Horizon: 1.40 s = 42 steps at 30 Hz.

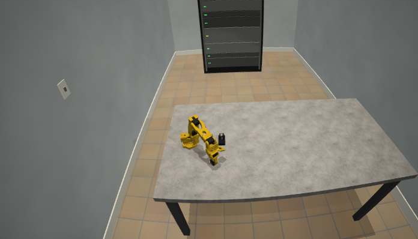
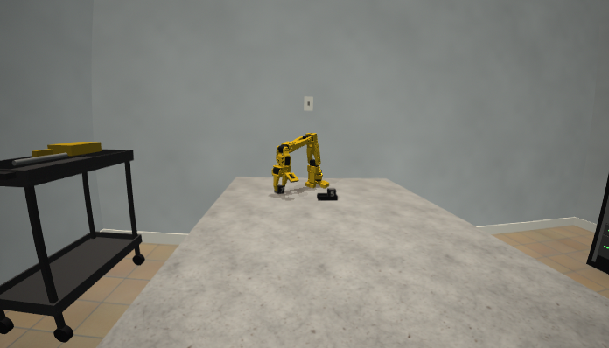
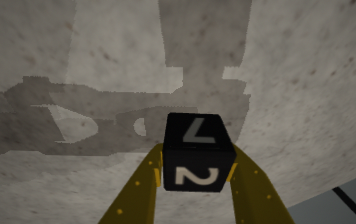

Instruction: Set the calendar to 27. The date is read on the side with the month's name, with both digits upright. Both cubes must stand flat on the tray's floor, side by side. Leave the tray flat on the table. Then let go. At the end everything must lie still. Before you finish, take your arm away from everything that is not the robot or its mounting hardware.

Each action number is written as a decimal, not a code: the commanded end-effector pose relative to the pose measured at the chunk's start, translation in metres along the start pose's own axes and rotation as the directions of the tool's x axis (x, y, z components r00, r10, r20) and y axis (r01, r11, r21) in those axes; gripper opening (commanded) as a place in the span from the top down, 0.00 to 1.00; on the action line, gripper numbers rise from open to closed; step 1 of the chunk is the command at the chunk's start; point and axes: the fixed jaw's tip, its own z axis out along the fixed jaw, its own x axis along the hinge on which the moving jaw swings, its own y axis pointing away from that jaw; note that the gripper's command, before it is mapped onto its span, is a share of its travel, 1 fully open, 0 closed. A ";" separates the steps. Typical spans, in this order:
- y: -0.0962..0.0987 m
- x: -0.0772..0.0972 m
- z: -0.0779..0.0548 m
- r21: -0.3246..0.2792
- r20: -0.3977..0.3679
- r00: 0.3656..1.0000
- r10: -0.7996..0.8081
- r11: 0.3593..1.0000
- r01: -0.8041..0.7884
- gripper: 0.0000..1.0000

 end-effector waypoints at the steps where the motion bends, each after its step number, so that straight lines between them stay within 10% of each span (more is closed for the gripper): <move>1: -0.003 0.002 -0.003 0.030 0.000 1.000 0.010 1.000 -0.010 1.00; 42: -0.004 0.002 0.005 0.030 0.000 1.000 0.010 1.000 -0.010 0.95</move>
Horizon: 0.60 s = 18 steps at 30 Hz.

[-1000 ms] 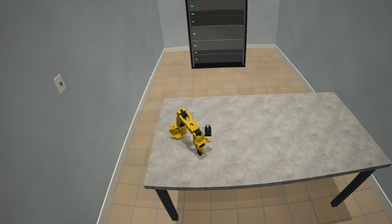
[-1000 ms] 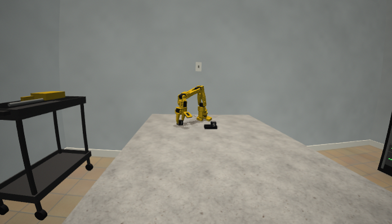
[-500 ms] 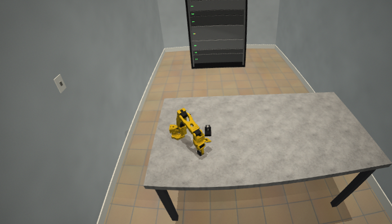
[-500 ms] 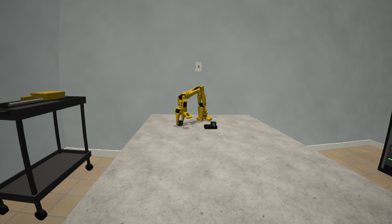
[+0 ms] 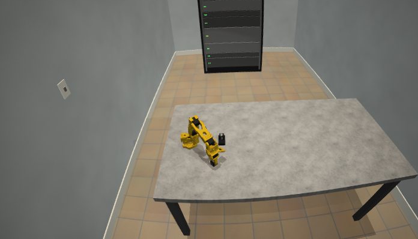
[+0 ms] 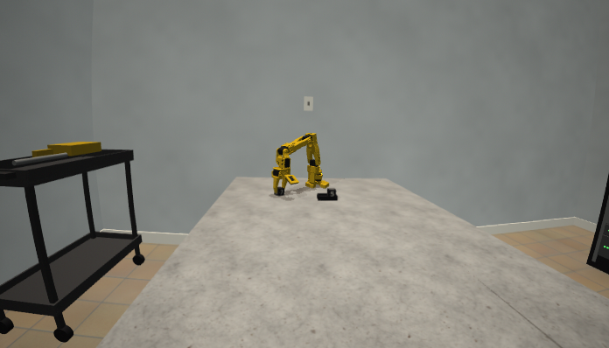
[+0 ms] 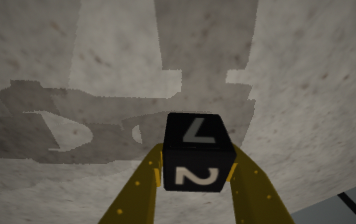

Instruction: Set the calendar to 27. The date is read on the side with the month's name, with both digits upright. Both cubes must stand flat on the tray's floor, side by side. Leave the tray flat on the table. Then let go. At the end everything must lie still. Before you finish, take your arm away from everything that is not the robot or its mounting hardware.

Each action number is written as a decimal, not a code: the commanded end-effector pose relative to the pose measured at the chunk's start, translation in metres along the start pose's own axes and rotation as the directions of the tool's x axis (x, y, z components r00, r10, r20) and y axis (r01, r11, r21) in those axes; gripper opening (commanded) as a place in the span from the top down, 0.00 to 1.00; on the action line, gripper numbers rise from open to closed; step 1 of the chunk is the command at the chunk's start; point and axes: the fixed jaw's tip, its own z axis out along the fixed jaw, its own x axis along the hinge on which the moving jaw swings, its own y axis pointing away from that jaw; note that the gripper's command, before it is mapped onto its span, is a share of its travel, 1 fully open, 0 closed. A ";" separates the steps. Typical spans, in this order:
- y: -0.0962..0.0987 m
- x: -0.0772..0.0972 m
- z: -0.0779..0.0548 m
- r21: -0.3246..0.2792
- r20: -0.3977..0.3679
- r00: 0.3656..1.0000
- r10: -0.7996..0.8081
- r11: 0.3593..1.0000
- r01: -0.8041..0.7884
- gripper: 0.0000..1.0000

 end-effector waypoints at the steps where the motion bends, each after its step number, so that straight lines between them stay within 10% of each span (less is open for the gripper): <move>1: -0.003 0.002 -0.003 0.028 0.000 1.000 0.010 1.000 -0.010 0.92; 18: -0.003 0.002 -0.003 0.028 0.000 1.000 0.010 1.000 -0.010 0.81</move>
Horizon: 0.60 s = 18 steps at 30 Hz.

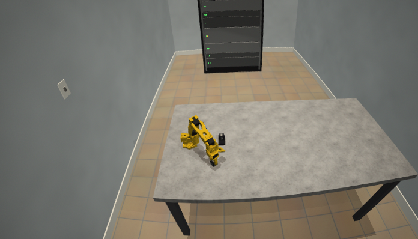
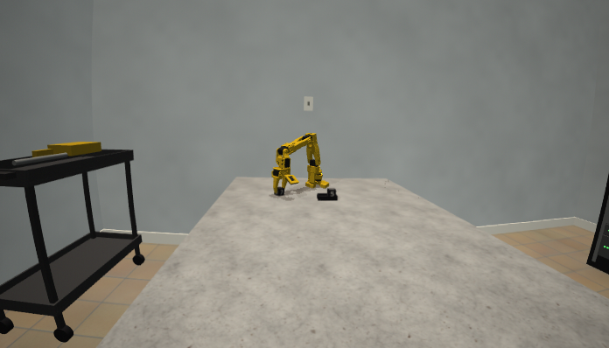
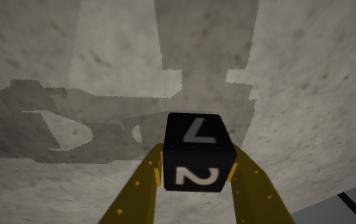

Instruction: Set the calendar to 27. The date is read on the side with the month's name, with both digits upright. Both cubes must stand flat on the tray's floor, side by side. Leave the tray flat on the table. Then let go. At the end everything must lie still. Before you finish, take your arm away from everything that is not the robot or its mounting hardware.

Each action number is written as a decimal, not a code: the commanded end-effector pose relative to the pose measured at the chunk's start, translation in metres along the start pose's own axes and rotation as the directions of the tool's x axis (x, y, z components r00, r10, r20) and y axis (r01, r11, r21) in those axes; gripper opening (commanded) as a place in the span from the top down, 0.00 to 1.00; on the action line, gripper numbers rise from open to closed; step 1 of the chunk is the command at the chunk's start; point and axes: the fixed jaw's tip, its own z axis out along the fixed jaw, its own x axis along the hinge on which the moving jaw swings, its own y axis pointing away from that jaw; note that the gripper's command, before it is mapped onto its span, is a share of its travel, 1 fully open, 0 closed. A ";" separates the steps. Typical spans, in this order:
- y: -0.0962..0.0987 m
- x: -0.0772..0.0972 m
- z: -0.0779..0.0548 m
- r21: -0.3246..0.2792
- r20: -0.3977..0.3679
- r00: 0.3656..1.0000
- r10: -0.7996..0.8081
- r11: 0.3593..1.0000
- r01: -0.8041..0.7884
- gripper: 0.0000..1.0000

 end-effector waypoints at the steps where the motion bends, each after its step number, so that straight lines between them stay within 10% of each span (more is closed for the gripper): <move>1: -0.003 0.002 -0.003 0.028 0.000 1.000 0.010 1.000 -0.010 0.80; 18: -0.003 0.002 -0.003 0.028 0.000 1.000 0.010 1.000 -0.010 0.66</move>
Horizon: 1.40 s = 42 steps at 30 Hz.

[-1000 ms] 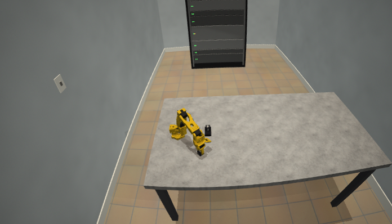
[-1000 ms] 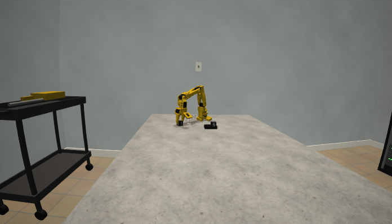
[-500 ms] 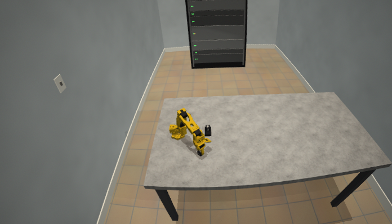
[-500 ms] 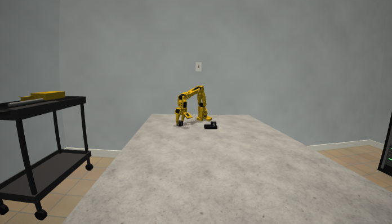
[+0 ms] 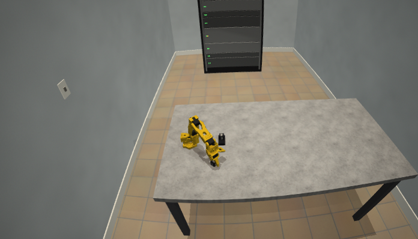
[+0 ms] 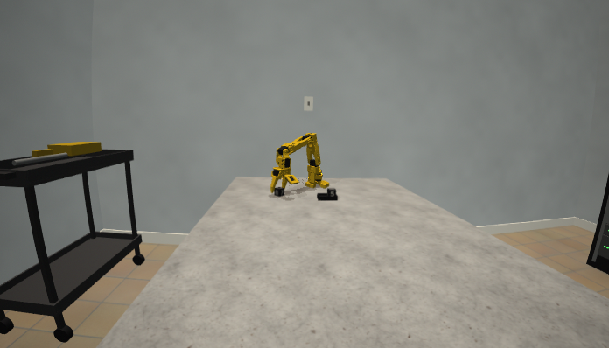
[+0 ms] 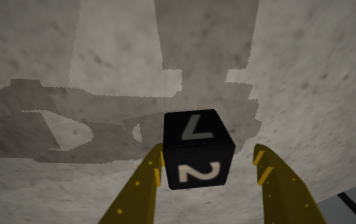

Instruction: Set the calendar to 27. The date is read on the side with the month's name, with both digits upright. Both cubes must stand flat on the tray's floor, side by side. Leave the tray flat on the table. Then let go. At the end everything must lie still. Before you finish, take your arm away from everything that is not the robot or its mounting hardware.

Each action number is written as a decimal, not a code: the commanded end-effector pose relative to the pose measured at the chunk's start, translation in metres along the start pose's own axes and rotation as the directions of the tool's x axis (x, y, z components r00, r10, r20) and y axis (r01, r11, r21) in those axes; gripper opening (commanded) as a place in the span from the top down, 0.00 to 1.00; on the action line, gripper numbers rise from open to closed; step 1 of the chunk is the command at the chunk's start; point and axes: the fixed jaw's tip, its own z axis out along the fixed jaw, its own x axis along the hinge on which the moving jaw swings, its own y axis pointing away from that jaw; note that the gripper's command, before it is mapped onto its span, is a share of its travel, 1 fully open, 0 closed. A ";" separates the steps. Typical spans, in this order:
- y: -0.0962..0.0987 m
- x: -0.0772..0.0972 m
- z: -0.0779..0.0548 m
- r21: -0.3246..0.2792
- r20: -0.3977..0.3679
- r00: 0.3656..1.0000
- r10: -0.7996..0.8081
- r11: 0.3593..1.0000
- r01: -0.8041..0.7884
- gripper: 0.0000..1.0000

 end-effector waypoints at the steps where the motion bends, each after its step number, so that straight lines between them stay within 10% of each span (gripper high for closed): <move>1: -0.003 0.002 -0.003 0.027 0.000 1.000 0.010 1.000 -0.010 0.65; 15: -0.004 0.002 -0.007 0.027 0.000 1.000 0.010 1.000 -0.010 0.64; 42: -0.002 0.002 -0.064 0.027 0.000 1.000 0.010 1.000 -0.010 0.64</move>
